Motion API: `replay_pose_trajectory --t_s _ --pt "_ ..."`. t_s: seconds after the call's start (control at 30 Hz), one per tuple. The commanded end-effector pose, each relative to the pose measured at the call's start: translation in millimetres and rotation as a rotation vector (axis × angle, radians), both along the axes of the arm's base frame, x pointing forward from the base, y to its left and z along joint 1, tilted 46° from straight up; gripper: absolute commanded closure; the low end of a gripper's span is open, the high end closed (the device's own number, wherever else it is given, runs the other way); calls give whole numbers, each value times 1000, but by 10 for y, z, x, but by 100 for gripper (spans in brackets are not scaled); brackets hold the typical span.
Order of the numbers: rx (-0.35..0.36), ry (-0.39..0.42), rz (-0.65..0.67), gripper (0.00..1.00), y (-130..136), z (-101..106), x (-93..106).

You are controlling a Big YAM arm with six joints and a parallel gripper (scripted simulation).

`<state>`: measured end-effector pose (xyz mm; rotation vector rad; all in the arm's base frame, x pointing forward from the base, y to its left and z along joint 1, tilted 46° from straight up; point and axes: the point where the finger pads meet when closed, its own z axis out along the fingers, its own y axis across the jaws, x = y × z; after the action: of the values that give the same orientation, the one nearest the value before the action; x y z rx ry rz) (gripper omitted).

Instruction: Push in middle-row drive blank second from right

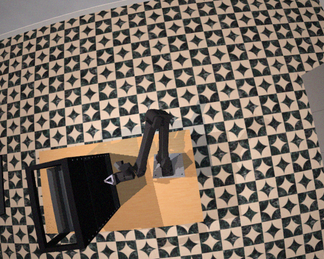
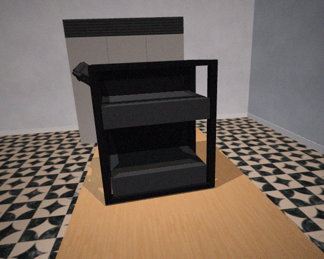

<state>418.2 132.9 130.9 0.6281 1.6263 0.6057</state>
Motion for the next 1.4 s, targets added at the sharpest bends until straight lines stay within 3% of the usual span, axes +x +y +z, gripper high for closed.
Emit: replay_pose_trajectory --t_s 0.0,0.17,0.2,0.23,0.33,1.37 --pt "10 -52 -18 100 38 128 449" --pt "13 -51 9 100 166 119 468" --pt "-4 -15 4 100 82 -38 335" --pt "-5 -11 2 100 66 -54 315" --pt "12 -48 1 100 127 106 444" --pt "15 -47 -4 100 121 106 441"
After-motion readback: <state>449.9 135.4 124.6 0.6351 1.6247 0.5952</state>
